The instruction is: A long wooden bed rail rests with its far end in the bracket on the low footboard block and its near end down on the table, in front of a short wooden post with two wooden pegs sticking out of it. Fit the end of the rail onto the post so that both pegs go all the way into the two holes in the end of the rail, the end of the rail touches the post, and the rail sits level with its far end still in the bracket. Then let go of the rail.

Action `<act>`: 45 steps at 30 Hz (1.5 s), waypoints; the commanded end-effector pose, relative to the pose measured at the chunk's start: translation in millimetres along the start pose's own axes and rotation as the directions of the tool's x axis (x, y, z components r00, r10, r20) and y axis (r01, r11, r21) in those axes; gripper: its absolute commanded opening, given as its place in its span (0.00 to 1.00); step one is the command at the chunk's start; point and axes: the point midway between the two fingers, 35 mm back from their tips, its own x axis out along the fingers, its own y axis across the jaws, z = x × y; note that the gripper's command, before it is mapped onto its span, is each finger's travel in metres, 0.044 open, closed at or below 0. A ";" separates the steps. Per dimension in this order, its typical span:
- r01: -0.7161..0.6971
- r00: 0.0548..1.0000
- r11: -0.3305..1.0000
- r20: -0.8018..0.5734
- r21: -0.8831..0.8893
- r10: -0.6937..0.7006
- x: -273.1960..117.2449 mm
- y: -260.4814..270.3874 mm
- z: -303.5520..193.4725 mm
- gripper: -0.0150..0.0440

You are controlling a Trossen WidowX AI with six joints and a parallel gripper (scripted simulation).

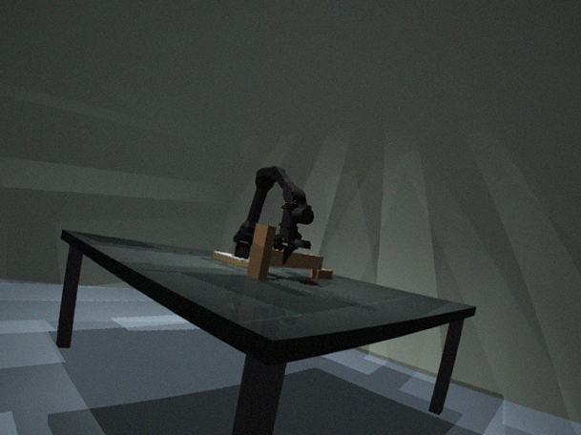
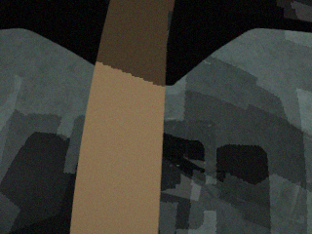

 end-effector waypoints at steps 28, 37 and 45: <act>0.008 1.000 1.000 -0.007 -0.003 -0.008 -2.2 -2.2 -9.2 0.25; 0.008 1.000 1.000 -0.007 -0.003 -0.008 -2.1 -2.2 -10.2 0.25; -0.001 1.000 1.000 0.001 -0.001 0.001 0.0 0.0 -6.7 0.52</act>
